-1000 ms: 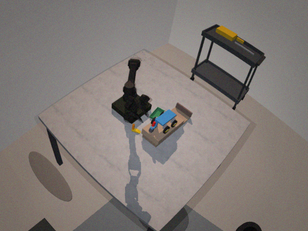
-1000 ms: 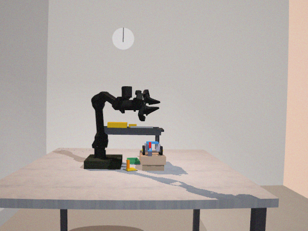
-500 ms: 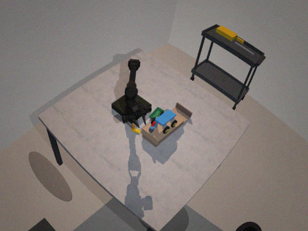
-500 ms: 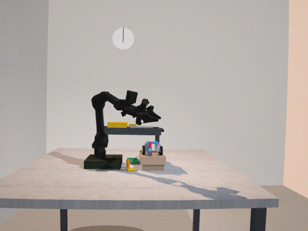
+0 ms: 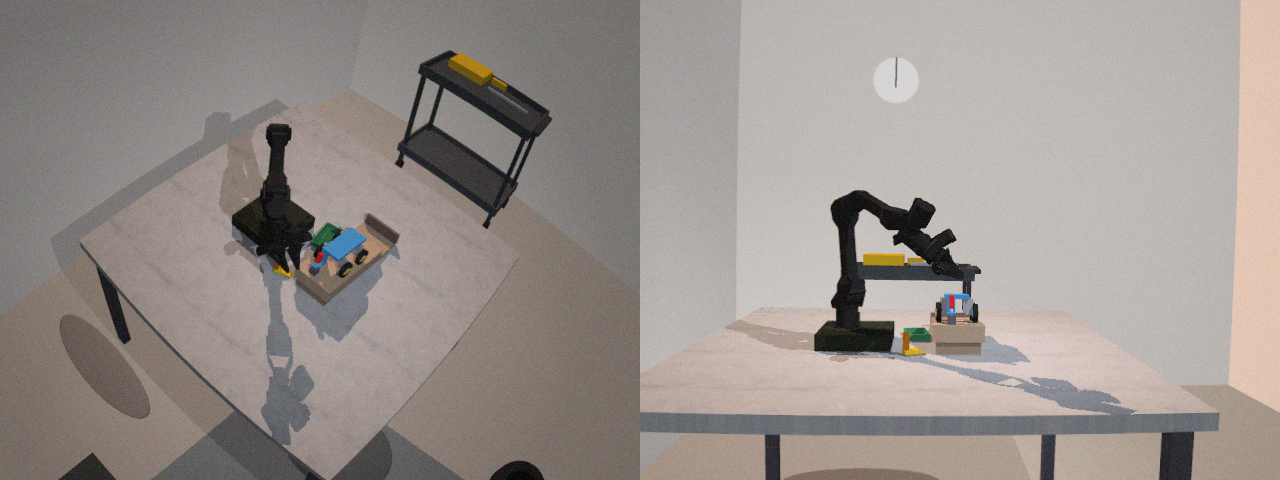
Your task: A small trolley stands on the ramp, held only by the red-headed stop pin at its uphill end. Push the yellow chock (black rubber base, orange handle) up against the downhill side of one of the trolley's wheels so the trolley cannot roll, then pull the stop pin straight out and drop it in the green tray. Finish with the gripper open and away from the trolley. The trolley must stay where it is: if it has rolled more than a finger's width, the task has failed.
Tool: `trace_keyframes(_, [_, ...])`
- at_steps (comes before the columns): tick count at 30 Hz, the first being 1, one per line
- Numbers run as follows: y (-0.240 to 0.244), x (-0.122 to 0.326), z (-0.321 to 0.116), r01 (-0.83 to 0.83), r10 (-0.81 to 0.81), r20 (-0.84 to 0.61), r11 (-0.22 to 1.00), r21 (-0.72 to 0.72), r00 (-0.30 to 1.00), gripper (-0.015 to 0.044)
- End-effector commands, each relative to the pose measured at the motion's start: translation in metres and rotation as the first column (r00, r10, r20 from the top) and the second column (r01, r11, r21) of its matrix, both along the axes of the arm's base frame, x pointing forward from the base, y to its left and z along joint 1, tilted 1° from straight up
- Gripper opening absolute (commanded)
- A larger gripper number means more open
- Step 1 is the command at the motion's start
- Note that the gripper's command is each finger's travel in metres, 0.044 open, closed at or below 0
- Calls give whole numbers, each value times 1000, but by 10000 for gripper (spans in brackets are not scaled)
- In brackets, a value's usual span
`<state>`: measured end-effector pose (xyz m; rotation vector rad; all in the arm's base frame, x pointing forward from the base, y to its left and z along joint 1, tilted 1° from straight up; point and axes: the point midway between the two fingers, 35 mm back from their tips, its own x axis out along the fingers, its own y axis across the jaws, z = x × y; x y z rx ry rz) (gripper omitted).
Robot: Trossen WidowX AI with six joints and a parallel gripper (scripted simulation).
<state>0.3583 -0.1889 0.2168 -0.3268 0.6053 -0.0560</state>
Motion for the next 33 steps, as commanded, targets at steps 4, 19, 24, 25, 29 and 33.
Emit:
trace_keyframes(4, [10, -14, -27, -192, 153, -205, 964, -185, 967, 190])
trace_keyframes(19, [36, -60, -75, -754, 450, -662, 594, -280, 600, 190])
trace_keyframes(24, [46, -79, -86, -899, 506, -768, 387, -206, 393, 190])
trace_keyframes(25, [48, -83, -88, -921, 513, -784, 341, -186, 349, 190])
trace_keyframes(29, [55, -99, -94, -984, 529, -833, 150, -95, 161, 190])
trace_keyframes(33, [63, -116, -99, -999, 521, -853, -52, 6, -33, 190])
